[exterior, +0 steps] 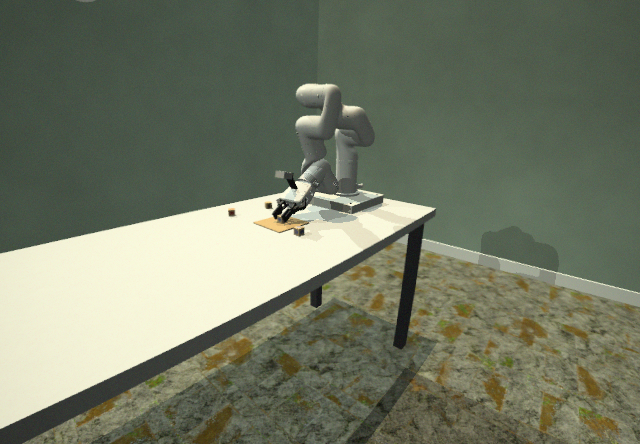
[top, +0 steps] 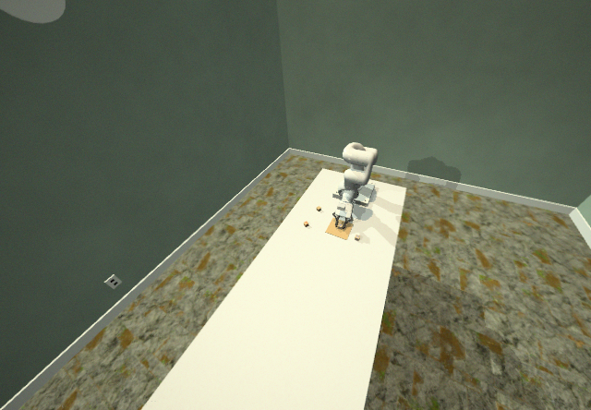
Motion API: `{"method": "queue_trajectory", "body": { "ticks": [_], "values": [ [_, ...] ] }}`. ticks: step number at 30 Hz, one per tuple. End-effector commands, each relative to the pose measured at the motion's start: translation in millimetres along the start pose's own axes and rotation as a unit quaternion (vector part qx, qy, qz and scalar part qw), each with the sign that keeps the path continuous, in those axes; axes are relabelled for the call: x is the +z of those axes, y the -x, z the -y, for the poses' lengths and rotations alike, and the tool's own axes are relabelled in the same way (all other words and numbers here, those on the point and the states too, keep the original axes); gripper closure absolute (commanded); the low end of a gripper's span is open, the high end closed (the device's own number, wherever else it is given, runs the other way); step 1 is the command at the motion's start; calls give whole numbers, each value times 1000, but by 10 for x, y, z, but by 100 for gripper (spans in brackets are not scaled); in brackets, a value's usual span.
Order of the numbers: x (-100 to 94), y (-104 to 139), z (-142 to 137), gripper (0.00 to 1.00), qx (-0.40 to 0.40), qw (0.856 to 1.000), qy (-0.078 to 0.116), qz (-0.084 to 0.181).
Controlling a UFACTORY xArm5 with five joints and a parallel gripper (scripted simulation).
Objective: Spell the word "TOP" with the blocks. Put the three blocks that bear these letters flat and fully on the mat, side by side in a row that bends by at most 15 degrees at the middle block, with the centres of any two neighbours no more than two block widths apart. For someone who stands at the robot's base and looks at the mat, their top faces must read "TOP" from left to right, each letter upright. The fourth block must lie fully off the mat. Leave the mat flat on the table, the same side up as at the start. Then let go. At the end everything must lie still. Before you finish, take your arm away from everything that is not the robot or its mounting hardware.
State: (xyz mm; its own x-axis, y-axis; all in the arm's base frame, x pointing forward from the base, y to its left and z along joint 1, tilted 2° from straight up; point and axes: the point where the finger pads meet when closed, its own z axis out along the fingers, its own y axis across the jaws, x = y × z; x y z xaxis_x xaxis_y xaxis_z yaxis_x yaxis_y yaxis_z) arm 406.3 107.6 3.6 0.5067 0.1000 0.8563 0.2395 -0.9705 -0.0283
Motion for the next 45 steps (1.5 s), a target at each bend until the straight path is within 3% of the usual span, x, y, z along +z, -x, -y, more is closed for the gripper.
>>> {"method": "queue_trajectory", "body": {
  "ticks": [1,9,24,29,31,37,45],
  "values": [
    [-75,-126,2,58,1,1000,0,-1],
    [-211,-363,24,58,-17,1000,-1,5],
    [-224,-399,26,58,-17,1000,-1,23],
    [-236,-415,32,58,-17,998,-1,65],
    [-236,-415,32,58,-17,998,-1,65],
    [-258,-484,-10,58,-14,990,5,142],
    [-274,-532,-14,58,-14,978,6,209]
  ]
}}
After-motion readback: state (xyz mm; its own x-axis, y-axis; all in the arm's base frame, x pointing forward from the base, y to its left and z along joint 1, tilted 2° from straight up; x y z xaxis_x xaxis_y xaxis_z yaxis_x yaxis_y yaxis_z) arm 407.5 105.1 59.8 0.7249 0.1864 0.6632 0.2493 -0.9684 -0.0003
